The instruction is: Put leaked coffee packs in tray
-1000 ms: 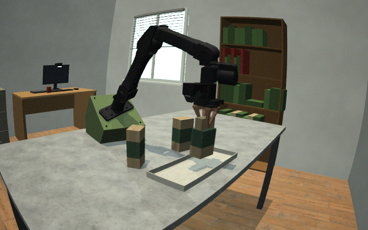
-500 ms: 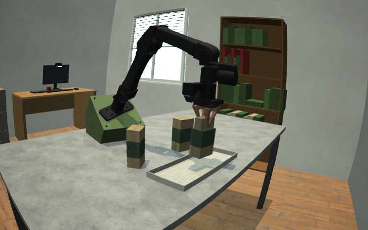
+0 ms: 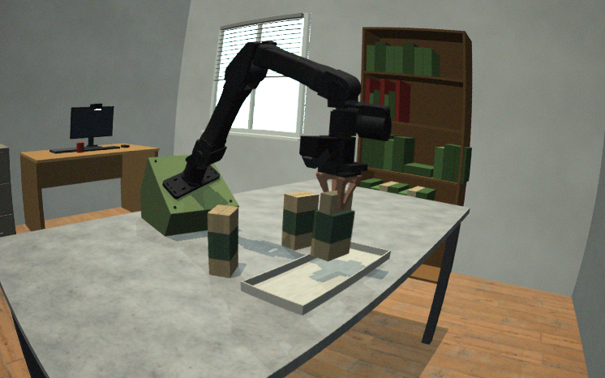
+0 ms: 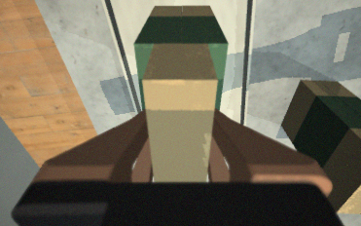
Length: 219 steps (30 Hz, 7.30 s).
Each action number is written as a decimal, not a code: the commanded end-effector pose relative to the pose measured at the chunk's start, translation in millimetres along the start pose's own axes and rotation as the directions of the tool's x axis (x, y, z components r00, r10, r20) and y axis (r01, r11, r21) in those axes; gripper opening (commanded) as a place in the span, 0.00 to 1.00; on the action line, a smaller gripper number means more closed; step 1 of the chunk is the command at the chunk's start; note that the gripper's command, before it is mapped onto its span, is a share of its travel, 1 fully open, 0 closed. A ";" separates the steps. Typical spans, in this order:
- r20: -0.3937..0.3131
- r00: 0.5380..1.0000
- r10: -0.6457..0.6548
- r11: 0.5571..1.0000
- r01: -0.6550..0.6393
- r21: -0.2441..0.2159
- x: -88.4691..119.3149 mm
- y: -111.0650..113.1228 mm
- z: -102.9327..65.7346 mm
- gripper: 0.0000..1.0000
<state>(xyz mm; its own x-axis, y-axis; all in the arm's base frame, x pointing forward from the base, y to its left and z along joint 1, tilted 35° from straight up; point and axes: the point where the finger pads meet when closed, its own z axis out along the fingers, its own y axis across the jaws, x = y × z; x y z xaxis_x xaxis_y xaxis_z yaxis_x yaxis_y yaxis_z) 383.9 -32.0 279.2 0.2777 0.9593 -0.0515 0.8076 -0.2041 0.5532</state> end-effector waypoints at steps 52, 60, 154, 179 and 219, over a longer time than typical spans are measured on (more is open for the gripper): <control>-0.008 1.000 0.009 0.999 -0.009 -0.052 -2.4 13.1 26.8 0.24; -0.005 1.000 0.007 0.999 -0.007 -0.037 -3.1 9.5 26.9 0.24; -0.004 1.000 0.000 1.000 0.000 -0.020 2.0 5.9 -44.1 0.77; -0.005 0.911 -0.413 0.911 0.412 -0.022 24.5 -20.5 -45.0 0.77; -0.001 -0.302 -0.953 -0.302 0.953 -0.015 82.0 -110.6 -42.0 0.77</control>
<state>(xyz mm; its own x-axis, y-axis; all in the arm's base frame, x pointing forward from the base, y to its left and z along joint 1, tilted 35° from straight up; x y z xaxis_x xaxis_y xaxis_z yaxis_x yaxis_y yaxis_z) 301.4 73.6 243.5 -0.8667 0.0732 -0.4935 0.1588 0.9782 -0.1338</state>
